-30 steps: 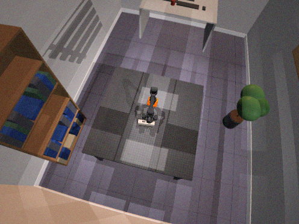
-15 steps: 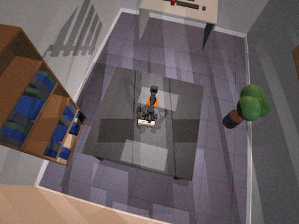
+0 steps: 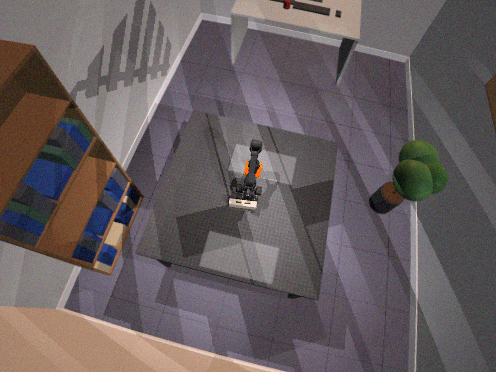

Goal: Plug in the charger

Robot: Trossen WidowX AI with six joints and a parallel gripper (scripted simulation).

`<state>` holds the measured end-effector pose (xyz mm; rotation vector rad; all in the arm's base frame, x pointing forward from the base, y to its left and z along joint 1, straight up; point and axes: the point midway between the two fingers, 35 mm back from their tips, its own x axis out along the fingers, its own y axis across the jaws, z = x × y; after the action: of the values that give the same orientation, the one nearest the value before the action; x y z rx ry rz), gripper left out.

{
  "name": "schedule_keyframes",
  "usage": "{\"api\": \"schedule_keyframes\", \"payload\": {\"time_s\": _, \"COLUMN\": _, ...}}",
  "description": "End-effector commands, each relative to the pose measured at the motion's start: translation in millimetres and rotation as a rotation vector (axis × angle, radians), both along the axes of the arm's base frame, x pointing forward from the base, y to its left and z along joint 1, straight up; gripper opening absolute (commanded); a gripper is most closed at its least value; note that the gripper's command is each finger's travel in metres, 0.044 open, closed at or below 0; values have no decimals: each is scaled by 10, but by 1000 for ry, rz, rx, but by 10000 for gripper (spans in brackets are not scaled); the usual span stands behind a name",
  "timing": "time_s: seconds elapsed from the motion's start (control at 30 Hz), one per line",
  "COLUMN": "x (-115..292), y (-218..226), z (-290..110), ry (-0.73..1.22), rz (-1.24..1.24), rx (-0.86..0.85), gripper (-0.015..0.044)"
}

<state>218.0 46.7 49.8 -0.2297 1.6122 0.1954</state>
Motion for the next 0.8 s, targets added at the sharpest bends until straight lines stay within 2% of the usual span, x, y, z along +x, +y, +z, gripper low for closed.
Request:
{"api": "schedule_keyframes", "payload": {"time_s": 0.0, "x": -50, "y": -9, "z": -1, "ry": -1, "rz": 6, "rx": 4, "gripper": 440}}
{"api": "schedule_keyframes", "payload": {"time_s": 0.43, "x": -156, "y": -44, "z": -6, "ry": -7, "rz": -2, "rx": 0, "gripper": 440}}
{"api": "schedule_keyframes", "payload": {"time_s": 0.77, "x": -104, "y": -17, "z": 627, "ry": -443, "rz": -141, "rx": 62, "gripper": 440}}
